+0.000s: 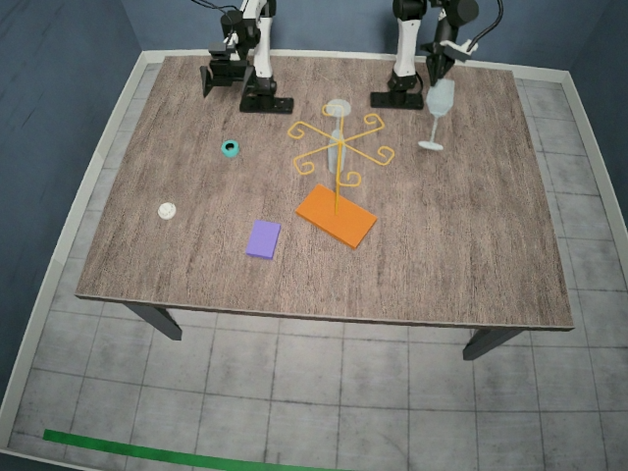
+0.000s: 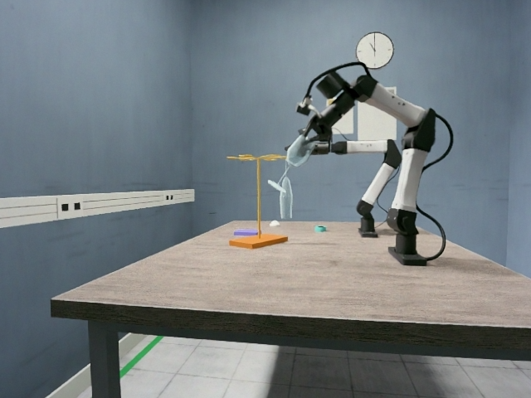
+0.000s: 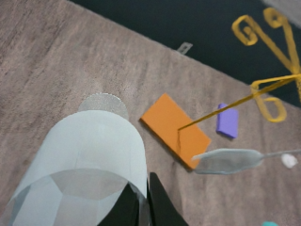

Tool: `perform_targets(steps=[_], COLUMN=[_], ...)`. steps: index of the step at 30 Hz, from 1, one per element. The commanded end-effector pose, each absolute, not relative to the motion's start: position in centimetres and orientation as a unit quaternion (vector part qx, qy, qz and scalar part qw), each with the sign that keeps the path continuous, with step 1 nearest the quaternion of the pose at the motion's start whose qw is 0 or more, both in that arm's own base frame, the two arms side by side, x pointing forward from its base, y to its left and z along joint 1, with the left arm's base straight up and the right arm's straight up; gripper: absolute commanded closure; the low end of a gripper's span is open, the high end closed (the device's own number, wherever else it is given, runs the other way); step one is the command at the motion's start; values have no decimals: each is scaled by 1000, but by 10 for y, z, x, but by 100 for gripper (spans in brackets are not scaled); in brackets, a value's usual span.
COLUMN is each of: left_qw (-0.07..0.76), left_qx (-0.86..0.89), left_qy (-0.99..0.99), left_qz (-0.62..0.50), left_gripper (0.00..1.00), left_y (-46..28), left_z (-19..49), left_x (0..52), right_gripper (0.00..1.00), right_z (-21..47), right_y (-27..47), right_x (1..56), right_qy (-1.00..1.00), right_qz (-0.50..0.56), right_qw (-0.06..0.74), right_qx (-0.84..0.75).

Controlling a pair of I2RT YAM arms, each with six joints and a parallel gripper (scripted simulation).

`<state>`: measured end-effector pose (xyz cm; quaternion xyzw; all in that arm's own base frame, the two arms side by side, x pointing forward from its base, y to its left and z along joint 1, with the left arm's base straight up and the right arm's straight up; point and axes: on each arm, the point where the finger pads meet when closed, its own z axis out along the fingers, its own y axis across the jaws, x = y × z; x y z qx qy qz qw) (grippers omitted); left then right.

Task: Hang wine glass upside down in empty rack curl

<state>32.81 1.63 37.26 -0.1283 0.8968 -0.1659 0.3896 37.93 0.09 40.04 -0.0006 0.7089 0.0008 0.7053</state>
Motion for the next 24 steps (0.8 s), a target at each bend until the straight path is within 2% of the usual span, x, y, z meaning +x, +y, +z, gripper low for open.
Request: perform_targets(steps=[1,13,15,16,18,24], left_qw=[449,523,508,516,516,485], left_qx=[-136,-139,-152,-145,-145,-138], left_qy=[860,780,764,746,746,702], left_qz=[-201,-314,-368,-397,-397,-502], left_gripper=[100,100,100,100,100,100], left_y=[5,-36,-44,-54,-54,-80], left_z=[399,455,461,481,481,512], left_x=[335,276,298,279,279,270], right_gripper=[0,0,0,0,0,0], right_z=[406,406,406,406,406,406], right_y=[1,1,1,1,1,1], right_x=[378,378,378,378,378,378], right_qy=[707,707,707,707,707,707], right_qz=[1,1,1,1,1,1], right_qw=[708,708,708,708,708,708], right_qx=[-2,-2,-2,-2,-2,-2])
